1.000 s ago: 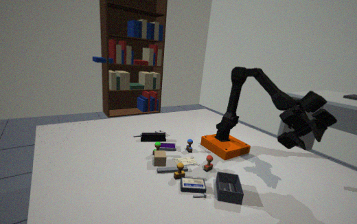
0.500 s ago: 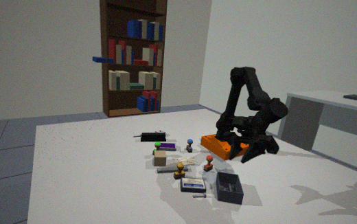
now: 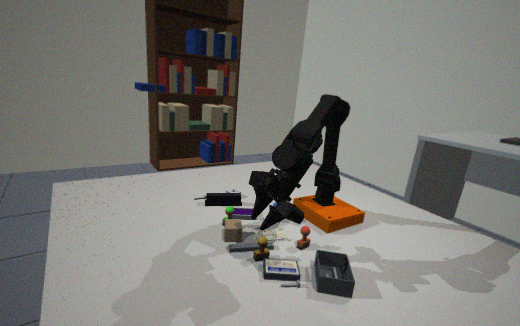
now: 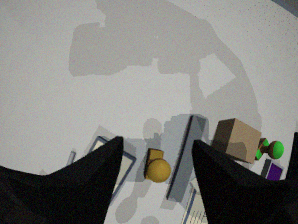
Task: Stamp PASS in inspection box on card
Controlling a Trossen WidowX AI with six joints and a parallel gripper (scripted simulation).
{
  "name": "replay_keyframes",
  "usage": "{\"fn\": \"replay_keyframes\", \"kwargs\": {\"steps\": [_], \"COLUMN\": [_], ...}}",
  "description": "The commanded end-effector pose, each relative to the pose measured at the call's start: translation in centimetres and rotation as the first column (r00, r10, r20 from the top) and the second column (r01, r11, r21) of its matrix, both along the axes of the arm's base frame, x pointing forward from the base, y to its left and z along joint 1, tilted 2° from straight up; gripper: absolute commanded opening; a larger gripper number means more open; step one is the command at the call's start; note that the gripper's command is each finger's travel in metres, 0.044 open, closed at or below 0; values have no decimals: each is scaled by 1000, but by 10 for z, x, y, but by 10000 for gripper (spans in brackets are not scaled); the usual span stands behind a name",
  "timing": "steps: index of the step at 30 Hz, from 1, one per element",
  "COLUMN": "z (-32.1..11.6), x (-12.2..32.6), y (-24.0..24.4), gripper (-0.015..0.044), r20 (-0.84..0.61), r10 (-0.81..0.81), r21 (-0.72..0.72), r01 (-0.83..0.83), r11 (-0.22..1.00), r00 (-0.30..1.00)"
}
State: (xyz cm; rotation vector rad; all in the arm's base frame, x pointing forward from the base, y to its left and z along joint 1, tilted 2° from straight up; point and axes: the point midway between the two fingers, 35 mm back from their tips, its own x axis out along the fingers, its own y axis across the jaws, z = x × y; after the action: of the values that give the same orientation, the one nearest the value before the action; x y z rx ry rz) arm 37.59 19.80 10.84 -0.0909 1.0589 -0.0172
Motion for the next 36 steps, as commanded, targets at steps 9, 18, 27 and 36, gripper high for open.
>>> {"fn": "replay_keyframes", "kwargs": {"steps": [9,18,27,36], "z": [-19,-21,-26,-41], "x": [23,9,8,10], "y": [-170,-213,-214,-214], "gripper": [230,230,230,230], "r20": [-397,-483,-483,-483], "r10": [21,78,78,78], "r21": [5,65,65,65], "r01": [-20,-53,-53,-53], "r11": [1000,996,996,996], "r00": [918,872,872,872]}}
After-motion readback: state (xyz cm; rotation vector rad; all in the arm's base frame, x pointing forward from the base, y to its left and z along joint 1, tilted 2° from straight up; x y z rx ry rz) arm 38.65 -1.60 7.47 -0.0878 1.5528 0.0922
